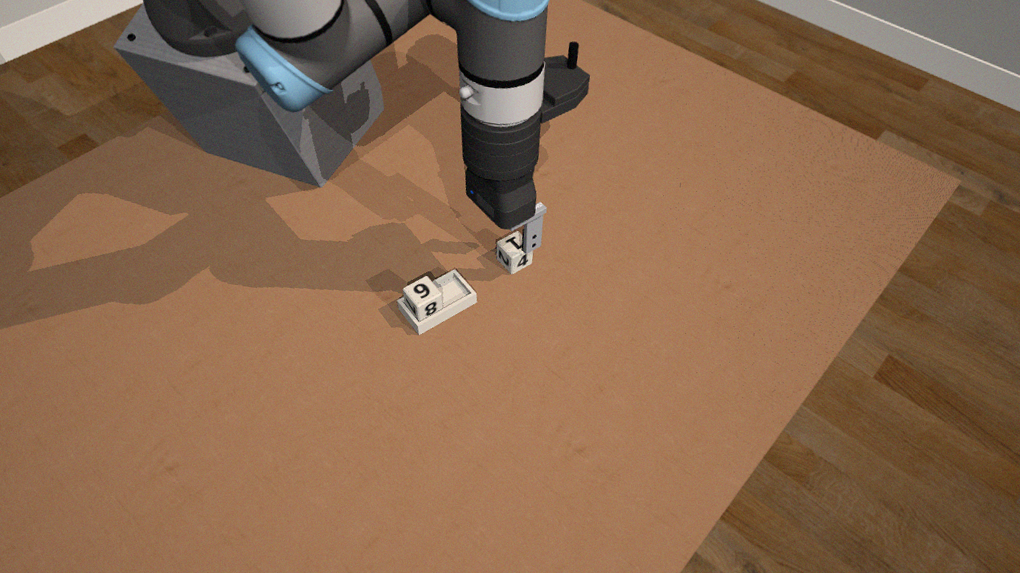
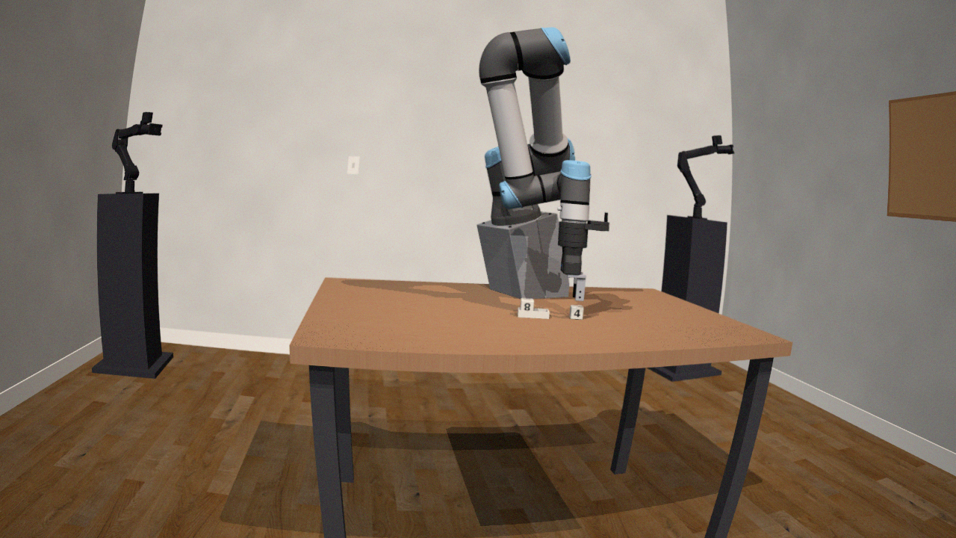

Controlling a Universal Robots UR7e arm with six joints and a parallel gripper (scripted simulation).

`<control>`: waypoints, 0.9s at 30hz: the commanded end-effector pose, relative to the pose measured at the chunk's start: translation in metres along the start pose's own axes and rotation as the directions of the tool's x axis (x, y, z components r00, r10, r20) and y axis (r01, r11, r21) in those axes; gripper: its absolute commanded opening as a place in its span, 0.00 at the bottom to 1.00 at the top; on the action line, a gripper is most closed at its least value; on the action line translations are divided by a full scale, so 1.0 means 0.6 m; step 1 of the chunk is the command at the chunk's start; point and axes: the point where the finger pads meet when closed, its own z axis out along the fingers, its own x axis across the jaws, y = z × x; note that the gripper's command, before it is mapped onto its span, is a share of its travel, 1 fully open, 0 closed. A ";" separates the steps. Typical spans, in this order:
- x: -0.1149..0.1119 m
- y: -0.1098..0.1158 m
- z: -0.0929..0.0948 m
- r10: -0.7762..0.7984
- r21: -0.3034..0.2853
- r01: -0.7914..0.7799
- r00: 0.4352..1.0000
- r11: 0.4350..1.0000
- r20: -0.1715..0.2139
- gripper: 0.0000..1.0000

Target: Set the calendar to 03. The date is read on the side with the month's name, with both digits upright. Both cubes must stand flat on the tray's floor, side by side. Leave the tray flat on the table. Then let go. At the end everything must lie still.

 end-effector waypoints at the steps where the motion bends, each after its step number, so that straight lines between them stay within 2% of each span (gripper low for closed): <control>1: -0.006 0.000 -0.020 -0.001 -0.001 0.001 1.000 1.000 0.008 0.90; 13: -0.005 0.000 -0.074 -0.001 -0.001 0.001 1.000 1.000 0.007 0.90; 25: -0.004 0.000 -0.084 0.000 -0.001 0.000 1.000 1.000 0.006 0.90; 26: -0.004 0.000 -0.084 0.000 -0.001 0.000 1.000 1.000 0.006 1.00; 27: -0.004 0.000 -0.084 0.000 -0.001 0.000 1.000 1.000 0.007 1.00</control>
